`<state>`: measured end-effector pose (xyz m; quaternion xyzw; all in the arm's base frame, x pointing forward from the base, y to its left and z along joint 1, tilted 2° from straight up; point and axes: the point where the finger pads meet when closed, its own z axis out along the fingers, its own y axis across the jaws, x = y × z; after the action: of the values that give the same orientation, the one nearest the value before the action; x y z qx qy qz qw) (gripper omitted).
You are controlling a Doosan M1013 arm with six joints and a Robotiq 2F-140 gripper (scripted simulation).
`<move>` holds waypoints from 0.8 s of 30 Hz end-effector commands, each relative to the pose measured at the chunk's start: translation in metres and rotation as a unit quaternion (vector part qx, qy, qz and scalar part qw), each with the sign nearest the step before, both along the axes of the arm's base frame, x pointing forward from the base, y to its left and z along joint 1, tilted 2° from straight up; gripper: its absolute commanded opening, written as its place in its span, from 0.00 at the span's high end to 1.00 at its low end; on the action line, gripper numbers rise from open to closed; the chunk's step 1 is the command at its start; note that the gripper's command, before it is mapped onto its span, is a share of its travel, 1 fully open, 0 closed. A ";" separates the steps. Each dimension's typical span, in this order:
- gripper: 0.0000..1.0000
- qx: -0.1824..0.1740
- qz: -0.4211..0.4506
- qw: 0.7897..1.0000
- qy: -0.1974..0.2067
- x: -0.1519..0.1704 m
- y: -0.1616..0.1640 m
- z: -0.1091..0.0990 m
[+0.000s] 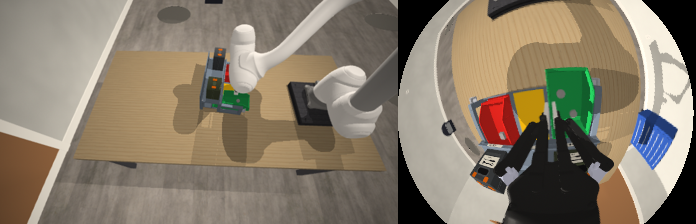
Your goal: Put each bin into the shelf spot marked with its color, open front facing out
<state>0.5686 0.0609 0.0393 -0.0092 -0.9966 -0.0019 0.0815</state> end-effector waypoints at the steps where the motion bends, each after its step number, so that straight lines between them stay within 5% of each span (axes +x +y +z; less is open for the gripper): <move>1: 0.85 0.000 0.000 1.000 0.000 0.000 0.000 0.001; 24: 0.85 0.000 0.000 1.000 0.000 0.001 0.000 0.027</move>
<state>0.5694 0.0609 0.0639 -0.0092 -0.9966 -0.0019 0.0815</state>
